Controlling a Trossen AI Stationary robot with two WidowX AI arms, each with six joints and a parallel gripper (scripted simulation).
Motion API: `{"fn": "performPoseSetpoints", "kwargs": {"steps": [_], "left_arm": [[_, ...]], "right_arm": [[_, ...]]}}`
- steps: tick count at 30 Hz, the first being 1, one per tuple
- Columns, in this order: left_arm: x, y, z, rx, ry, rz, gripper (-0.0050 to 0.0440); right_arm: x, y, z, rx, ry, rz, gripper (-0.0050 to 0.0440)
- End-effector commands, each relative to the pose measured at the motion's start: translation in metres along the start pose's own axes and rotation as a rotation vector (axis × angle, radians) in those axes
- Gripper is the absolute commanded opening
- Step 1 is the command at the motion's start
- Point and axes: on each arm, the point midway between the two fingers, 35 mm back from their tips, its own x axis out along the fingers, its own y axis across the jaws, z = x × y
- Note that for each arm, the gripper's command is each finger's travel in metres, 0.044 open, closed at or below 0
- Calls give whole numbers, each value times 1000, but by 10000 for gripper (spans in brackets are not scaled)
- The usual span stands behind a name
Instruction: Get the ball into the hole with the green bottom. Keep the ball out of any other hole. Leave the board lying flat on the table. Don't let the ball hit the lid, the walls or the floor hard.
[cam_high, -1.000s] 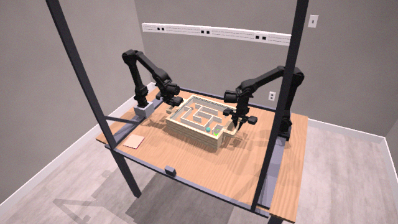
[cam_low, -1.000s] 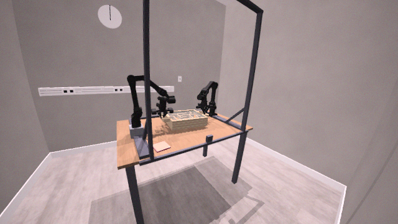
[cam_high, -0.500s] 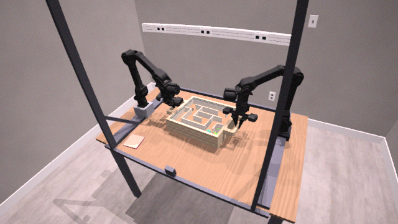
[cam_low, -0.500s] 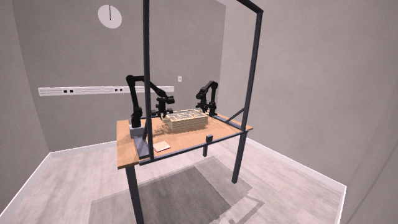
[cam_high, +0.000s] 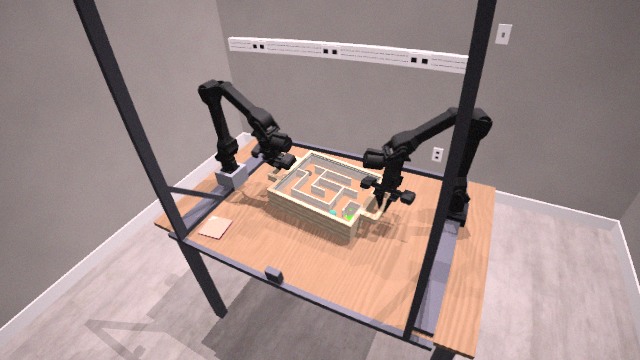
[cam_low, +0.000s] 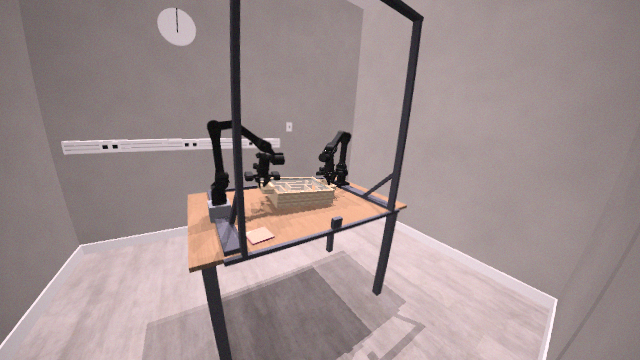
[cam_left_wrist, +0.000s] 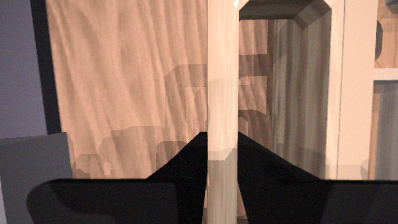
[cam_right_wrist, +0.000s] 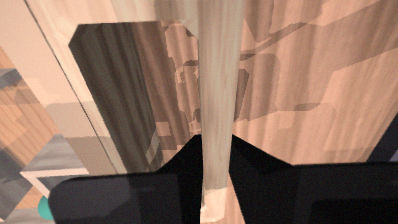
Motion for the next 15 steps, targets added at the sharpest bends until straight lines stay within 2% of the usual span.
{"fn": "performPoseSetpoints", "kwargs": {"steps": [1,3,6,15], "left_arm": [[-12,-4,8,-12,-16,-37,-50],[-1,2,4,-14,24,-52,-50],[3,3,3,-21,30,-76,-50],[18,5,-3,-50,-12,-140,-50]], "right_arm": [[-14,2,-11,-20,47,31,-50],[-24,7,-12,-10,79,13,-50],[-23,9,-11,1,75,-28,-50],[-38,14,-17,19,45,-89,-50]]}}
